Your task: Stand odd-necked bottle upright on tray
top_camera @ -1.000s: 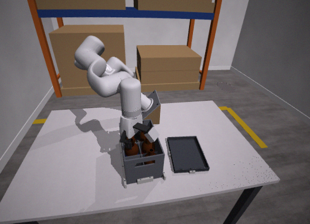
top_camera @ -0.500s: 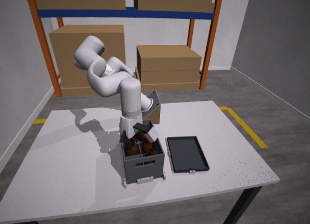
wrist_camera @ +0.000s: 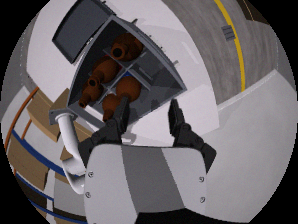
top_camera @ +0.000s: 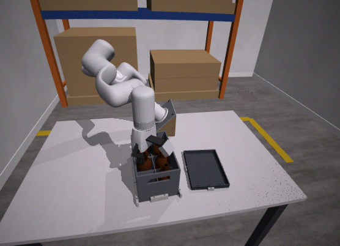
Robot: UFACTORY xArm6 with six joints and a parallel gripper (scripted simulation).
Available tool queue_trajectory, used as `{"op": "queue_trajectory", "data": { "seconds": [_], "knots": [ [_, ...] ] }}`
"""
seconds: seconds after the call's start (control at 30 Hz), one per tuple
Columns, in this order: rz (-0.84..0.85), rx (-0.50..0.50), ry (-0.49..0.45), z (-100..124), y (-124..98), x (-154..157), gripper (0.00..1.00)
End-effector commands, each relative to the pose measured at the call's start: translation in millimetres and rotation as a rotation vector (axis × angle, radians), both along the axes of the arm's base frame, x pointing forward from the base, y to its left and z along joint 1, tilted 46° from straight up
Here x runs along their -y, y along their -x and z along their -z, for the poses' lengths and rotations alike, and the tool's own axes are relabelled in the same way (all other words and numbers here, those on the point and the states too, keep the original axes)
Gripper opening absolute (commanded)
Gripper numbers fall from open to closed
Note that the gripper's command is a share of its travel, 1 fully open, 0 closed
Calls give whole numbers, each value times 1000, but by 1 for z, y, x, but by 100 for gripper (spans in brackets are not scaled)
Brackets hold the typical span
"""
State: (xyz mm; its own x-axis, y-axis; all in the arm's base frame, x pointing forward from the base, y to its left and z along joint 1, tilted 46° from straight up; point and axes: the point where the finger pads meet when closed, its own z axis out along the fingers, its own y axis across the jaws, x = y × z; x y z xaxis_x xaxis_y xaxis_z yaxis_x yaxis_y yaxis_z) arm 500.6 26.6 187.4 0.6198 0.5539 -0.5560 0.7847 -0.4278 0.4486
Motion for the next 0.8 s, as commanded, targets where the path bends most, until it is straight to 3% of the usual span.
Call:
{"op": "queue_trajectory", "data": {
  "seconds": [0.0,0.77],
  "knots": [
    [-1,3,-1,0,-1,1,65],
    [-1,3,-1,16,-2,16,65]
  ]
}}
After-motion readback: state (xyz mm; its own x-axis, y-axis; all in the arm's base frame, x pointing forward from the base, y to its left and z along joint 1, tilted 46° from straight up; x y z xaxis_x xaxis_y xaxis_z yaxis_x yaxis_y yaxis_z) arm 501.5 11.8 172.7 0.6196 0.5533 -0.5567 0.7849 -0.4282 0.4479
